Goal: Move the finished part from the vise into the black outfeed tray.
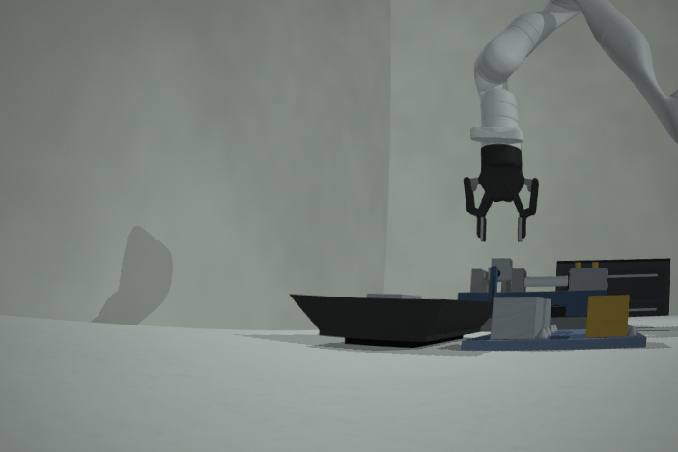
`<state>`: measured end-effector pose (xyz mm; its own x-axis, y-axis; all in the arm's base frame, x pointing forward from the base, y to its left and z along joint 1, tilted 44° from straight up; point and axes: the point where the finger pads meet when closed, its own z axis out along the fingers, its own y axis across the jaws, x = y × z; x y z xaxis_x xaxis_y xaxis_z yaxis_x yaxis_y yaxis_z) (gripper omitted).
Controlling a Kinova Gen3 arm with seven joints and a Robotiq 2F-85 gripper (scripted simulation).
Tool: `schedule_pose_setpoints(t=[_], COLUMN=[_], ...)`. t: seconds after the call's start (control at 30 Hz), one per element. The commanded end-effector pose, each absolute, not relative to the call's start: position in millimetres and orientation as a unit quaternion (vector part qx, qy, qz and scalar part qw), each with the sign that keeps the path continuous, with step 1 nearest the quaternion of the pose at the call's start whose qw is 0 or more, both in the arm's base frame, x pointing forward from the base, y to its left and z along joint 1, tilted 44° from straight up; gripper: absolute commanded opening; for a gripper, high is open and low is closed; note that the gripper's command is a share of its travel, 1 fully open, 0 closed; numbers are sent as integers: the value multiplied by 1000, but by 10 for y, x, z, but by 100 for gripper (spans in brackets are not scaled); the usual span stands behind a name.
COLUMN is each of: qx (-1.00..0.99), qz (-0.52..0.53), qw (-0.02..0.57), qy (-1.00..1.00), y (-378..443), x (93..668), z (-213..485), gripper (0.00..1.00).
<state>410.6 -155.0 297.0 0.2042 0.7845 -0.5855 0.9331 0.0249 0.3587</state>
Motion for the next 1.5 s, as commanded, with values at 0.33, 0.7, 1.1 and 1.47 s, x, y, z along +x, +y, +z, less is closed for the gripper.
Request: schedule_pose_setpoints(t=[0.33,0.7,1.1,1.47], qx=[694,694,694,694], qz=[-111,-111,-111,-111], qw=[355,355,355,355], qy=[617,617,617,617], y=[-1704,-1716,-1716,-1716], x=[4129,4134,4134,4134], z=[2859,2845,2845,2845], gripper=[67,67,67,67])
